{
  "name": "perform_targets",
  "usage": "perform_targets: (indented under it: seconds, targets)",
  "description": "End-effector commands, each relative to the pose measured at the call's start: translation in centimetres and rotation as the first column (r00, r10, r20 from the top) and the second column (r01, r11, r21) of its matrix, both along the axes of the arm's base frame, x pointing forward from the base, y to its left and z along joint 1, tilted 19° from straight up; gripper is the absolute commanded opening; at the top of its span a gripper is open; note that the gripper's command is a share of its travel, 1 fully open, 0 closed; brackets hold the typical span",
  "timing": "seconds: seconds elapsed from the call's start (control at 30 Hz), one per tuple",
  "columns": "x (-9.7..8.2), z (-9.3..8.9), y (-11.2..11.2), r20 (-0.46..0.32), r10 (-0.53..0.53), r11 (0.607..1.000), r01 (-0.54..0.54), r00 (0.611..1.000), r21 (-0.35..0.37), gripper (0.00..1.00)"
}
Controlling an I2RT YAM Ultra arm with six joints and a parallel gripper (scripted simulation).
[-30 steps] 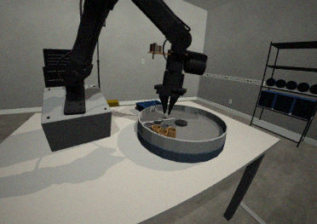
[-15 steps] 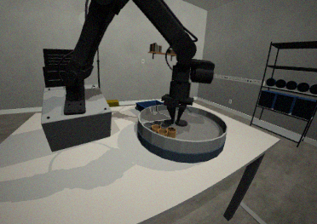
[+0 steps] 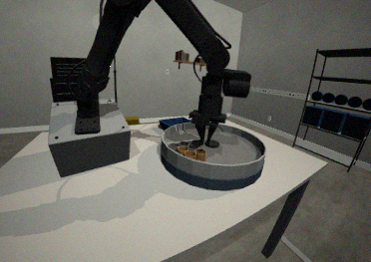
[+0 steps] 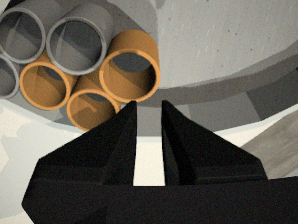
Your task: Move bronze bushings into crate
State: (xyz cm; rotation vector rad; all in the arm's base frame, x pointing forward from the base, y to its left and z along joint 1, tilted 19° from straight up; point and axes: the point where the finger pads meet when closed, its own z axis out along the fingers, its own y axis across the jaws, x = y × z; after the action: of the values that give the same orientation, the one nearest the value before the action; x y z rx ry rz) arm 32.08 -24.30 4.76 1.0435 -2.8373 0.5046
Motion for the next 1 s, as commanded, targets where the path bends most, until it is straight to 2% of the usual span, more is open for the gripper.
perform_targets:
  seconds: [0.0,0.27,0.4,0.57,0.97]
  targets:
    - [1.4,1.0,0.4,0.035,0.03,1.0,-0.03,0.999,-0.004,0.15]
    - [1.4,0.9,0.4,0.034,0.03,1.0,-0.03,0.999,-0.003,0.15]
    - [1.3,0.3,0.6,0.014,0.017,1.0,-0.017,1.0,0.013,0.15]
    - [1.7,1.5,0.6,0.043,0.017,1.0,-0.017,0.999,-0.003,0.15]
    - [1.8,1.5,0.6,0.043,0.017,1.0,-0.017,0.999,-0.003,0.15]
